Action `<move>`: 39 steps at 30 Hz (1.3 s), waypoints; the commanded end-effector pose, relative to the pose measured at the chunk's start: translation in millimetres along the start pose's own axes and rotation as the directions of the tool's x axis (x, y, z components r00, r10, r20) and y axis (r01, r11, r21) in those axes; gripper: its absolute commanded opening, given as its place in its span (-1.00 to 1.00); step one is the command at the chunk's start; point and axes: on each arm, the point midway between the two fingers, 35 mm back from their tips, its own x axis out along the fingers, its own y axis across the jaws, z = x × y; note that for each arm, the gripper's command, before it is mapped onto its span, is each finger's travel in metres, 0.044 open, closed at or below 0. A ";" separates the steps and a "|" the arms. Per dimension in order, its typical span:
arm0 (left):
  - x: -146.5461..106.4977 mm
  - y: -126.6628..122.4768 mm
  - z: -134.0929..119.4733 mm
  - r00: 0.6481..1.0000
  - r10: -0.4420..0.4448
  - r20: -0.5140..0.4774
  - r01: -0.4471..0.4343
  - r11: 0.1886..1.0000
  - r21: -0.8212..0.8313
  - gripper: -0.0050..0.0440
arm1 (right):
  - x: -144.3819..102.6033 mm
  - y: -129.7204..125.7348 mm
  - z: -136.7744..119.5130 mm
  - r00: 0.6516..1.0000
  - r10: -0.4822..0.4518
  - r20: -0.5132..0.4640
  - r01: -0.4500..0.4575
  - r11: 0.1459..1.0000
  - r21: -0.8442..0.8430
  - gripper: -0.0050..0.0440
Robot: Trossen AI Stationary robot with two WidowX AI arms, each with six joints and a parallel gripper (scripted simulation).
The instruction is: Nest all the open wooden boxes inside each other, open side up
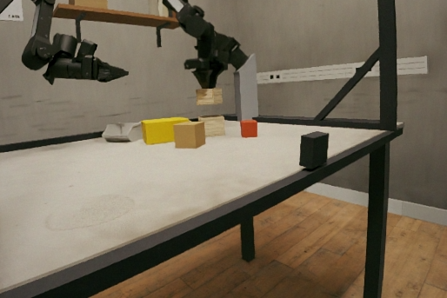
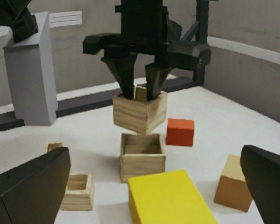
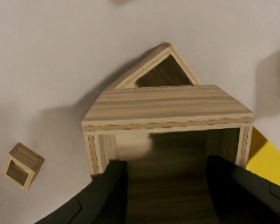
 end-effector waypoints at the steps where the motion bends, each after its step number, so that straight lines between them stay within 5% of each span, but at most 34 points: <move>1: -0.7 0.5 -0.6 1.000 0.001 -0.001 -0.001 1.000 0.000 0.84 | -3.9 -6.0 -1.8 1.000 -0.023 0.004 0.023 0.991 -0.133 0.21; 17: -0.7 0.5 -0.6 1.000 0.001 -0.001 -0.001 1.000 0.000 0.84 | -3.7 -6.3 -2.4 1.000 -0.024 0.002 0.021 0.834 -0.552 0.21; 39: -0.7 0.5 -0.6 1.000 0.001 -0.001 -0.001 1.000 0.000 0.84 | 18.7 -2.0 -0.2 1.000 -0.008 0.003 0.009 0.815 -0.580 0.21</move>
